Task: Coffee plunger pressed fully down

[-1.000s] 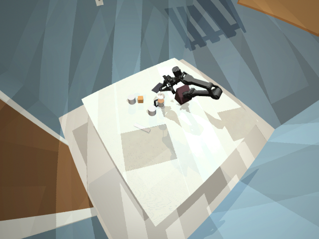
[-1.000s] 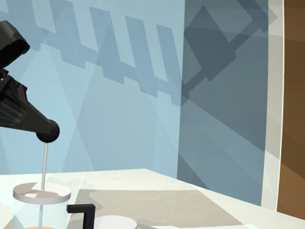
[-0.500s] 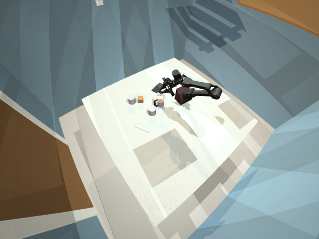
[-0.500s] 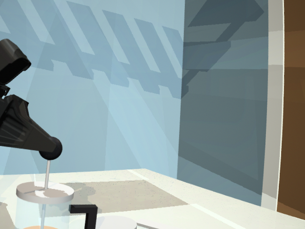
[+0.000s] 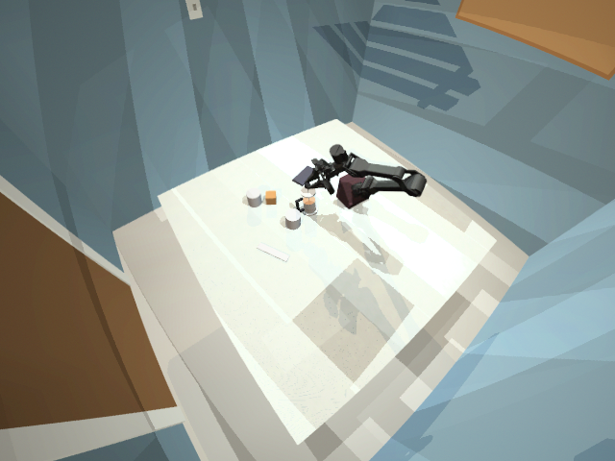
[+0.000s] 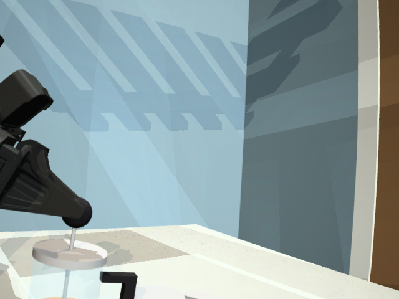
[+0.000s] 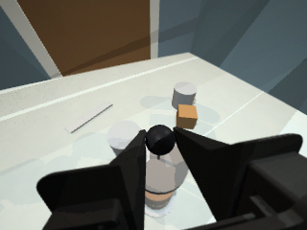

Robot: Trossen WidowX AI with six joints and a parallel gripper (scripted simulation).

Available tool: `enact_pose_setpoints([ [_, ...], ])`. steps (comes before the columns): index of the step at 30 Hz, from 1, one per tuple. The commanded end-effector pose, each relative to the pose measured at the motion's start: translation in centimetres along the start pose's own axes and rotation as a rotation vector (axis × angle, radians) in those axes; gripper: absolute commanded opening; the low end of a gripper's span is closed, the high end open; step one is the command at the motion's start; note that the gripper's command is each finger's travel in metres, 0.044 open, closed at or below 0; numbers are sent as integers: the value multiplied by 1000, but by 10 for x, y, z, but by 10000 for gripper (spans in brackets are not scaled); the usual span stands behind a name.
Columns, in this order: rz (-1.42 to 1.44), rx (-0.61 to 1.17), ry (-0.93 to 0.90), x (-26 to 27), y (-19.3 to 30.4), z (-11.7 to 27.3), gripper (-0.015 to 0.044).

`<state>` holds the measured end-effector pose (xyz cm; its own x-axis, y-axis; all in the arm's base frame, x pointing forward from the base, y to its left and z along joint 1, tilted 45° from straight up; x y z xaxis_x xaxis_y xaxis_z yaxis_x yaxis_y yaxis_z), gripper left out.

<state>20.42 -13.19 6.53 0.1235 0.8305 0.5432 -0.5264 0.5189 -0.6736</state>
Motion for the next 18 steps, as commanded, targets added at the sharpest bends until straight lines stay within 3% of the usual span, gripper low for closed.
enact_pose_setpoints([
  [1,-31,28,-13,1,8,-4,117],
  [18,-30,28,-14,-1,6,-6,117],
])
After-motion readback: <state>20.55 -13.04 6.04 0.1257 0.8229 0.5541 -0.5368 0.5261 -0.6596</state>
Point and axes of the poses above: the point midway between the two fingers, 35 mm back from their tips, its own z axis back along the fingers, its own x axis across the jaws, y = z × x, the point moved 5 cm from there along z, back along the fingers, and after that the axes turned 10 degrees about z, right-handed, at the moved point
